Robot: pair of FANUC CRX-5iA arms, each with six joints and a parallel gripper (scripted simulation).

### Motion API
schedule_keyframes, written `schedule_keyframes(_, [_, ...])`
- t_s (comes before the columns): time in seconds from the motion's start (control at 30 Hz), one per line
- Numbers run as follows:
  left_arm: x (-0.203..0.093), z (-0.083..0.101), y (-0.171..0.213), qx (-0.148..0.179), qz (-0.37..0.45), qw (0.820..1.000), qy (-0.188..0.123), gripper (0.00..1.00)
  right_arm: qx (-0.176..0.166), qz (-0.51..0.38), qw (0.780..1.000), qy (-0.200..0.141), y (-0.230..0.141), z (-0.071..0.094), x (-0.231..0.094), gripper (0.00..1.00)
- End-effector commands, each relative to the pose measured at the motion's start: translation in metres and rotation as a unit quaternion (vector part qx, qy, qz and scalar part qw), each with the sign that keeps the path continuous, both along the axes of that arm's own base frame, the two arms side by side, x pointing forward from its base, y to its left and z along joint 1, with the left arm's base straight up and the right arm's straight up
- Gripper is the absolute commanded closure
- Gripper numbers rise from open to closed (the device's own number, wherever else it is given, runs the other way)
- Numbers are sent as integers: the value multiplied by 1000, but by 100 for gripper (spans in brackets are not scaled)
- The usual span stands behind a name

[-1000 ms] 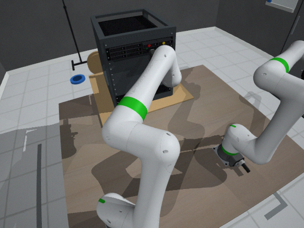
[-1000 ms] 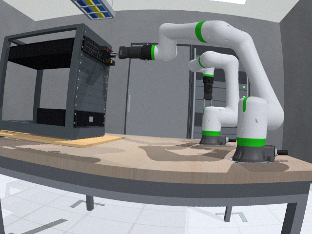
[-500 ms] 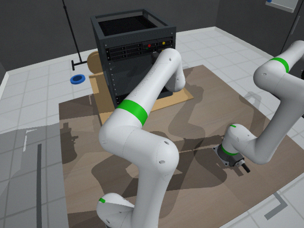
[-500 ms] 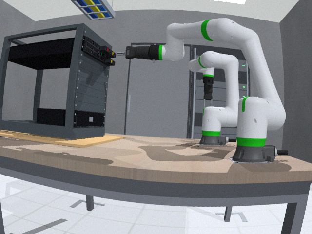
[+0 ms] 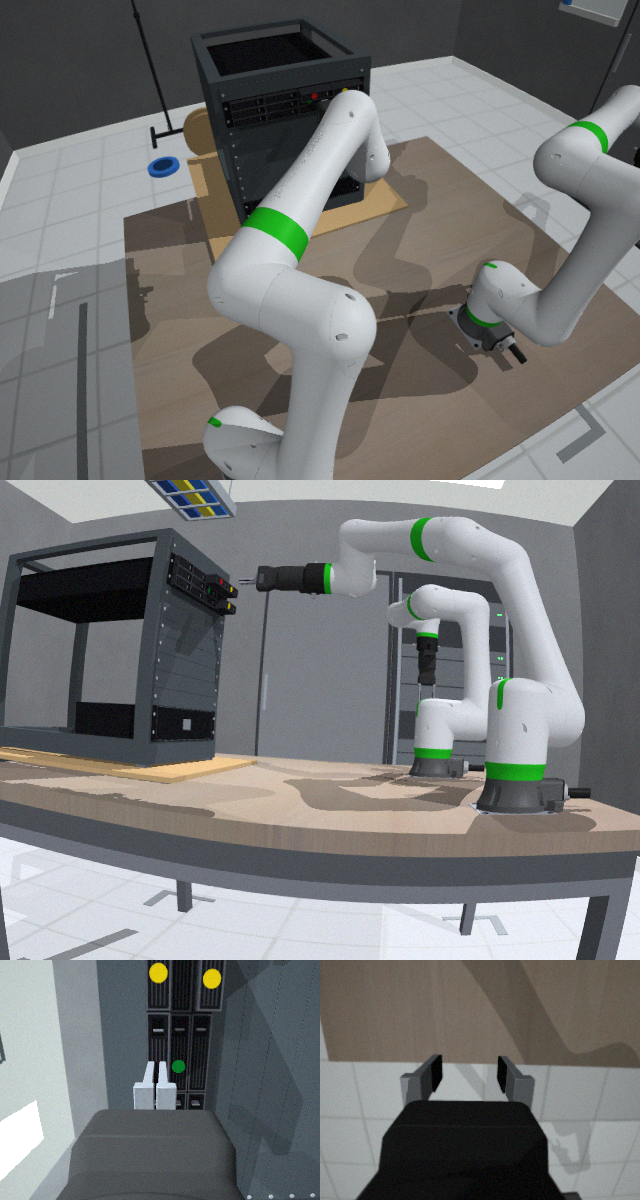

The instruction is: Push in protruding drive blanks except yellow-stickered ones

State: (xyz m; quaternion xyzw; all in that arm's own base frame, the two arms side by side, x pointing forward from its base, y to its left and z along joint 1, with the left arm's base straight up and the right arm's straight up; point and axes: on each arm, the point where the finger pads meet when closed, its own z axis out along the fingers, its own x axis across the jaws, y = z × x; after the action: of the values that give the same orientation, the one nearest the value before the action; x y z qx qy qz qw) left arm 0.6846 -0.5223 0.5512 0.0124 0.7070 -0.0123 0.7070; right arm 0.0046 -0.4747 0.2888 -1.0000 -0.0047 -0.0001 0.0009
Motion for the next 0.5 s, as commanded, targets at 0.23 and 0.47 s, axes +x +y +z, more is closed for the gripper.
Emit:
schedule_keyframes(0.23, [40,2,-1,-1,0,1000,-1,100,-1,0,1000,0,0,1,0,0])
schedule_keyframes(0.47, [47,2,-1,-1,0,1000,-1,100,-1,0,1000,0,0,1,0,0])
